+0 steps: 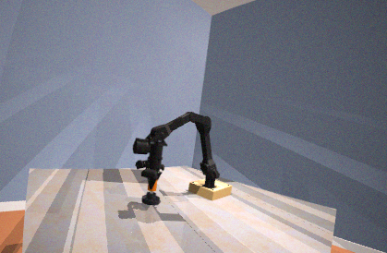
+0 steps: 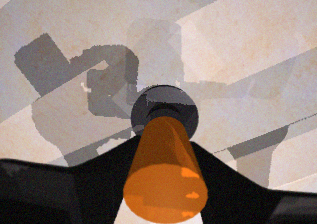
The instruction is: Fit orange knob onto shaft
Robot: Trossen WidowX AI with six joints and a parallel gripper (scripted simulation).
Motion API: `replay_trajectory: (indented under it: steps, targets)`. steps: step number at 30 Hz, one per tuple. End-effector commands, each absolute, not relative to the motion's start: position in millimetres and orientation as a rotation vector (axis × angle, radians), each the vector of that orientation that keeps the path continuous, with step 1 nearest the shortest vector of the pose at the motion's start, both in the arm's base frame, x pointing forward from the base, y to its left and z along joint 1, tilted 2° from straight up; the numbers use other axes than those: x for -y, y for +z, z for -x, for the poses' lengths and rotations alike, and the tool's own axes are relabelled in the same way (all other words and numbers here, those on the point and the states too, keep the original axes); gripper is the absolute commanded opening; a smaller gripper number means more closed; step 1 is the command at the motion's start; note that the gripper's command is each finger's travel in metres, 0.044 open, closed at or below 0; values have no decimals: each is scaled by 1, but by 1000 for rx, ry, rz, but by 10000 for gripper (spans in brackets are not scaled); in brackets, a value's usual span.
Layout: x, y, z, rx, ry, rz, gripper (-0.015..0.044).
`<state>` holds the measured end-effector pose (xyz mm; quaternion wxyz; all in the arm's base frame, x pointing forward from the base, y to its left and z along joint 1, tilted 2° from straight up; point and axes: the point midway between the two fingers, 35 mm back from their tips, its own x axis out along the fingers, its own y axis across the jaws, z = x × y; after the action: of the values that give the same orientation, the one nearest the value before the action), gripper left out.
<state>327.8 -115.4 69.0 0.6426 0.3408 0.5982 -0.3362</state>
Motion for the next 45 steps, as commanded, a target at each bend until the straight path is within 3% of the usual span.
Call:
replay_trajectory:
  steps: [1, 10, 45]
  targets:
    - [113, 73, -327, -1363, -765, -782, 0]
    - [114, 75, -329, -1417, -610, -616, 0]
    - [114, 74, -329, -1423, -591, -596, 0]
